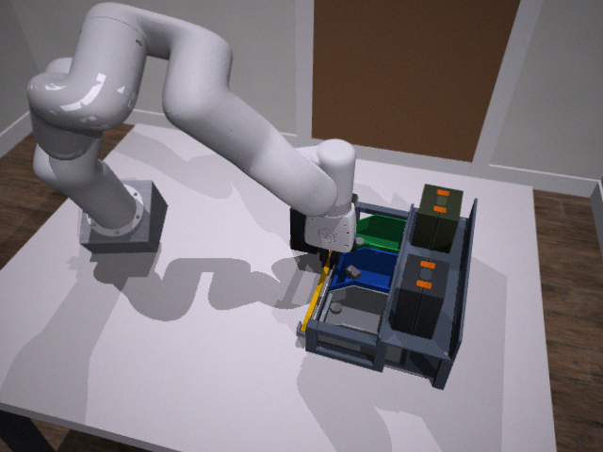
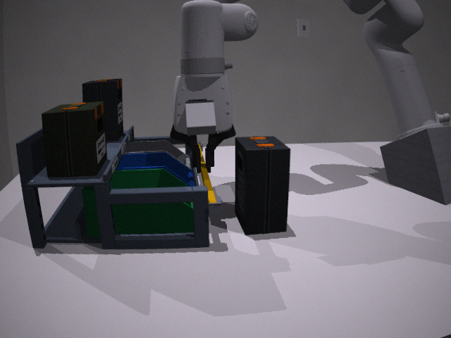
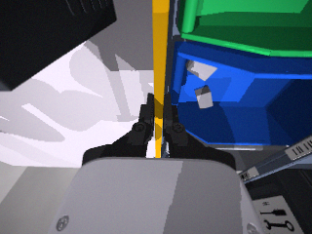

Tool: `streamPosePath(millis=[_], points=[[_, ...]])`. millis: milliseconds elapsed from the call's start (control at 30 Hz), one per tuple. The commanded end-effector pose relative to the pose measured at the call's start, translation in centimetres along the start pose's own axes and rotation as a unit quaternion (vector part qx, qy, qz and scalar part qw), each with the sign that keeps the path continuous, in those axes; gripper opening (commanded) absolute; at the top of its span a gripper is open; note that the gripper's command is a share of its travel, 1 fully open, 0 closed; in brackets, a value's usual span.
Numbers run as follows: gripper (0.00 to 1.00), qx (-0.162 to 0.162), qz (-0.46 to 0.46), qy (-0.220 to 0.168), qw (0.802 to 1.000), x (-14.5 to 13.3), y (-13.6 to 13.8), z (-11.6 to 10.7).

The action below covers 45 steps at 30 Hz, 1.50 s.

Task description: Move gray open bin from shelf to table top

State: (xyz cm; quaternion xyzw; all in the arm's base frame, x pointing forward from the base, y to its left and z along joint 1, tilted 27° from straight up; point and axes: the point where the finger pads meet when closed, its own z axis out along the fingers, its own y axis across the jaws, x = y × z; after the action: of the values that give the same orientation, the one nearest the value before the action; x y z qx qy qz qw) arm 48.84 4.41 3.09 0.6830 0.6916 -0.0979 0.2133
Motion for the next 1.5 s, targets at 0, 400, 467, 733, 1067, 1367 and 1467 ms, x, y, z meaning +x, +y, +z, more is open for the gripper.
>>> streamPosePath(millis=[0, 400, 467, 733, 1067, 1367, 1467], points=[[0.0, -0.002, 0.0, 0.001, 1.0, 0.02, 0.15, -0.14], [0.0, -0.002, 0.0, 0.001, 1.0, 0.02, 0.15, -0.14], [0.0, -0.002, 0.0, 0.001, 1.0, 0.02, 0.15, -0.14], [0.0, -0.002, 0.0, 0.001, 1.0, 0.02, 0.15, -0.14], [0.0, -0.002, 0.0, 0.001, 1.0, 0.02, 0.15, -0.74], [0.0, -0.002, 0.0, 0.001, 1.0, 0.02, 0.14, -1.14], [0.0, -0.002, 0.0, 0.001, 1.0, 0.02, 0.14, -1.14]])
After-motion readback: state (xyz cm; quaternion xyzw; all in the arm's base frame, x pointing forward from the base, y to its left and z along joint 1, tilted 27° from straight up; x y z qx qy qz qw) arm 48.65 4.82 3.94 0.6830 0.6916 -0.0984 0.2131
